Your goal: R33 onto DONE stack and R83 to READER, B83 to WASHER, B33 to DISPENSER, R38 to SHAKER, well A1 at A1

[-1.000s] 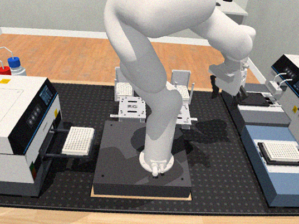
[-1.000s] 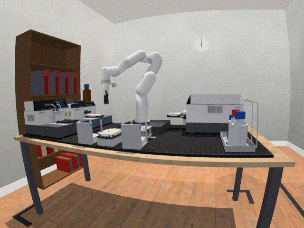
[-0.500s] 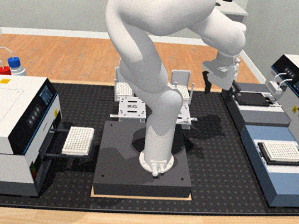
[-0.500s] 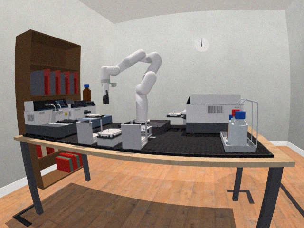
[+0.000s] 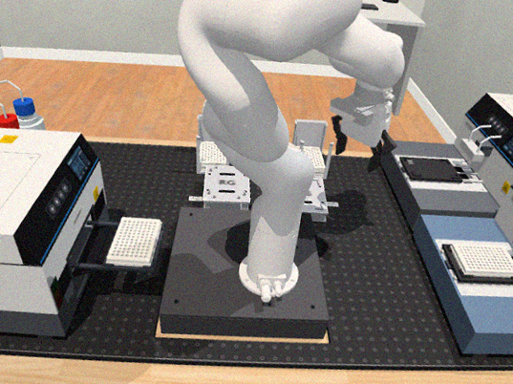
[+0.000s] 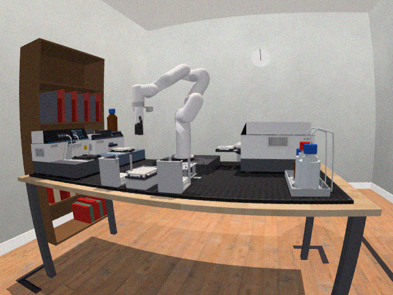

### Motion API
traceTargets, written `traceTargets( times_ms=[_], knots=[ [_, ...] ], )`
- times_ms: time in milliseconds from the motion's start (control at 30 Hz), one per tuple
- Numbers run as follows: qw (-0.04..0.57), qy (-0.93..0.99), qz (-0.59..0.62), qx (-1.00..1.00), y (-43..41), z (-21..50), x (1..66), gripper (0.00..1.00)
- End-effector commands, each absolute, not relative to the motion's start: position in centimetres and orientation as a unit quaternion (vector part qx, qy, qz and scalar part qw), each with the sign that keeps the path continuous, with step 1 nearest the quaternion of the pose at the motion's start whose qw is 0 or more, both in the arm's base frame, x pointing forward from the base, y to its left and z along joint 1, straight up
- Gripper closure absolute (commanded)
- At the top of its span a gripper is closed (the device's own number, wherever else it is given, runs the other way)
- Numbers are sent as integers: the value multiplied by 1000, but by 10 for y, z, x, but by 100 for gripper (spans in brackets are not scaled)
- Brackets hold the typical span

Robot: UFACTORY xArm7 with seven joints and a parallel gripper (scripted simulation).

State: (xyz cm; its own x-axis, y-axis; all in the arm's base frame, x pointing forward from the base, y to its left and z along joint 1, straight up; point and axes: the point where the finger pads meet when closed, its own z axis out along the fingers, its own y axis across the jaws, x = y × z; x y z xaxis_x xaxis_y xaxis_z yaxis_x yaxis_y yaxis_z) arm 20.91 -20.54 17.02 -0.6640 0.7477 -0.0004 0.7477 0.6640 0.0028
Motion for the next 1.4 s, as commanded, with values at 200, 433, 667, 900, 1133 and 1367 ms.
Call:
traceTargets(
  times_ms=[200,433,667,900,1133,1367],
  knots=[
    [2,932,0,363,-187,171,228,0],
    [2,932,1,363,-169,172,243,0],
    [3,950,1,311,-154,172,257,0],
    [3,950,1,311,-142,172,268,0],
    [3,950,1,311,-124,172,284,0],
    [3,962,1,273,-114,172,293,0]
  ],
)
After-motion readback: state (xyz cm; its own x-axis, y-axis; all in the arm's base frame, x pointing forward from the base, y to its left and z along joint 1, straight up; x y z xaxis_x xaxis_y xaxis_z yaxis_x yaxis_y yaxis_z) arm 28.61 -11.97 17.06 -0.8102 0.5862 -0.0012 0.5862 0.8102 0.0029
